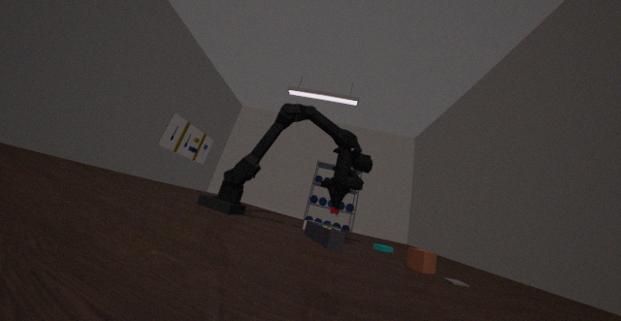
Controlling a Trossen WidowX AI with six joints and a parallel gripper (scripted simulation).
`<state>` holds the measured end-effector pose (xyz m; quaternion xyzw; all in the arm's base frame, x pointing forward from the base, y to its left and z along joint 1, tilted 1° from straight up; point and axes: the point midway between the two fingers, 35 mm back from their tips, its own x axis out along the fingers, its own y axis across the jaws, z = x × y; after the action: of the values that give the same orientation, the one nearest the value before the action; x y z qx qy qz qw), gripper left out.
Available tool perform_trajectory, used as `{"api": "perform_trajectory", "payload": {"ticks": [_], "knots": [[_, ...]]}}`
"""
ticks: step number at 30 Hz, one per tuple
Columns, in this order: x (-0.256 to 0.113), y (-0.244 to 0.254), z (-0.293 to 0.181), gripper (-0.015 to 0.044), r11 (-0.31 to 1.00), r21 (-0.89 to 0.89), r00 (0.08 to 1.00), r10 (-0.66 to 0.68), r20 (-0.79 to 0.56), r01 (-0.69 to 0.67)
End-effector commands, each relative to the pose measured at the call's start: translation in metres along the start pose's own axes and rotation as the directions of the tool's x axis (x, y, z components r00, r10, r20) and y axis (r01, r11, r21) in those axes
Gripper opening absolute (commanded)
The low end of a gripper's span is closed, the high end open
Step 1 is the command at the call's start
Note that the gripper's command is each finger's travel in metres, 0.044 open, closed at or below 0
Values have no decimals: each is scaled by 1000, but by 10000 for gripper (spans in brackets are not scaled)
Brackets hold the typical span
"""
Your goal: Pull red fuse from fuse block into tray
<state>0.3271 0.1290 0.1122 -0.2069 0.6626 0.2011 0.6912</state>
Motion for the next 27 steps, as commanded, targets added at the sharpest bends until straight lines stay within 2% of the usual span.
{"api": "perform_trajectory", "payload": {"ticks": [1, 11, 27], "knots": [[1, 28, 7, 0, 1000, 5, 1000, 5, -3, -5], [0, 85, 16, 0, 1000, 5, 1000, 10, -2, -10], [17, 86, 16, 0, 1000, 5, 1000, 11, -2, -11]]}}
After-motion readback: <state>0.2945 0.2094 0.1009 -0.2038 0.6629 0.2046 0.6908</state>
